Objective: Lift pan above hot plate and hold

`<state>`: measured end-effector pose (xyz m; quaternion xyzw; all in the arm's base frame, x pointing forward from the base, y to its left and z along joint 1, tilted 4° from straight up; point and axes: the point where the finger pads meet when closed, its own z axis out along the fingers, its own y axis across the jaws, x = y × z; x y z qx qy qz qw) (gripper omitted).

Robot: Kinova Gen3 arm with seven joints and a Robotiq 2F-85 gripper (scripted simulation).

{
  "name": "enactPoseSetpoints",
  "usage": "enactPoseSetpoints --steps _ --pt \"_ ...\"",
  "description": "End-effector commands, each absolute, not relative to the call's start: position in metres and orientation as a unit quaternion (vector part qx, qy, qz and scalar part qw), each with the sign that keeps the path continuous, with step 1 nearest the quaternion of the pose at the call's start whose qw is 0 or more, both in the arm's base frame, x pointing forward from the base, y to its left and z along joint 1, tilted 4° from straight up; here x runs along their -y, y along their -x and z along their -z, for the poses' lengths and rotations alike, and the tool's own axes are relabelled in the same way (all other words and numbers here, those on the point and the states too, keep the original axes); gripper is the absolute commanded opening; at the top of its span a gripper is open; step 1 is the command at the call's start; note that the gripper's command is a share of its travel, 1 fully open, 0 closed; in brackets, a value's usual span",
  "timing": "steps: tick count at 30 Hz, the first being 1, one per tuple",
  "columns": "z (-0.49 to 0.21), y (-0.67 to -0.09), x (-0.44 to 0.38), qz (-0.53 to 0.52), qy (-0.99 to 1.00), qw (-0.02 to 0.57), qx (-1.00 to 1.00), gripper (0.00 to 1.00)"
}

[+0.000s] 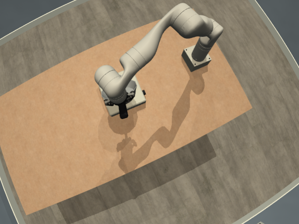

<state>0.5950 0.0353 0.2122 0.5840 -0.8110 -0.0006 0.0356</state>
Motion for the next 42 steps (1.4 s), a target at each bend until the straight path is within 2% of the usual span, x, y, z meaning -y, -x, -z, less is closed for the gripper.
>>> enactPoseSetpoints --steps 1,42 --pt "-0.222 -0.595 -0.039 0.001 -0.581 0.032 0.813 0.00" --pt "-0.254 -0.597 -0.040 0.001 -0.581 0.032 0.813 0.00"
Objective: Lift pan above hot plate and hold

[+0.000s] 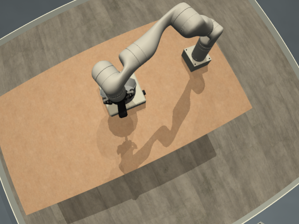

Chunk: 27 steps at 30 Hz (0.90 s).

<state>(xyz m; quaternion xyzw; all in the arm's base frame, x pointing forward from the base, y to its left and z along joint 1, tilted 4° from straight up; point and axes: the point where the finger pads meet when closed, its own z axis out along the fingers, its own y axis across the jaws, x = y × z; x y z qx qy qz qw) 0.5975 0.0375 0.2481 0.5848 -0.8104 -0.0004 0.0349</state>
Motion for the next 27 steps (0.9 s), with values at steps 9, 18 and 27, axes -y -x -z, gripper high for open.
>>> enactPoseSetpoints --steps 9,18,27 --pt "-0.2577 -0.5967 -0.0396 0.001 -0.581 0.032 0.813 0.00" --pt "-0.2603 -0.5967 -0.0397 0.001 -0.581 0.032 0.813 0.00" --pt "-0.2620 -0.5967 -0.0397 0.001 -0.581 0.032 0.813 0.00"
